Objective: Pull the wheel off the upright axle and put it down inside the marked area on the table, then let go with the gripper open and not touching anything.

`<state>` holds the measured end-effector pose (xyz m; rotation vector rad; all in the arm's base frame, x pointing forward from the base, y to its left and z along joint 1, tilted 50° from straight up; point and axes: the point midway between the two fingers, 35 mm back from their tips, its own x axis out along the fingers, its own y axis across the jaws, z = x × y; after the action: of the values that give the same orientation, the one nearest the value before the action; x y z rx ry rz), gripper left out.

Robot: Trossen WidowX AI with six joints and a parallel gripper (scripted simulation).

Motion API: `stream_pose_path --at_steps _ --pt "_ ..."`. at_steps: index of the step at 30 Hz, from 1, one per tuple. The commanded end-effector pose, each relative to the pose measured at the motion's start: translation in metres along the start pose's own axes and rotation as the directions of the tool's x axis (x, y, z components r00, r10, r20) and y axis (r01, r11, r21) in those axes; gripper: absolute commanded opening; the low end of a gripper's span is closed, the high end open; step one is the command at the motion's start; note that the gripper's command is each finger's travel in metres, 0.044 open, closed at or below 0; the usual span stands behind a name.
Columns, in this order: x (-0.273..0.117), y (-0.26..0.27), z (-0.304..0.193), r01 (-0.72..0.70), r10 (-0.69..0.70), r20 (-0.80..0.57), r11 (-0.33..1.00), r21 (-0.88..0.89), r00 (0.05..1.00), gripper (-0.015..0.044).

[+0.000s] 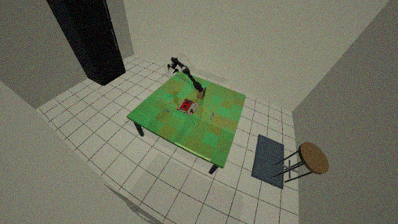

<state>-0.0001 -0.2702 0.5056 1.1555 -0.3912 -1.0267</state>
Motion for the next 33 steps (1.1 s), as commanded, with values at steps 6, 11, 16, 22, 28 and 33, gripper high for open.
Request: stream_pose_path --at_steps 6,11,16,22,28,33 --pt "0.02 -0.004 -0.007 0.014 -0.013 -0.055 0.999 0.03 0.998 0.03" --pt "0.054 -0.011 -0.025 0.05 -0.039 -0.149 0.996 0.069 0.988 0.03" --pt "0.088 -0.016 -0.05 0.096 -0.072 -0.242 0.991 0.091 0.968 0.03" --pt "0.126 -0.023 -0.087 0.177 -0.126 -0.344 0.977 0.121 0.93 0.03" --pt "0.16 -0.029 -0.136 0.275 -0.196 -0.44 0.953 0.123 0.876 0.03" --pt "0.181 -0.031 -0.184 0.341 -0.25 -0.51 0.935 0.093 0.823 0.03"
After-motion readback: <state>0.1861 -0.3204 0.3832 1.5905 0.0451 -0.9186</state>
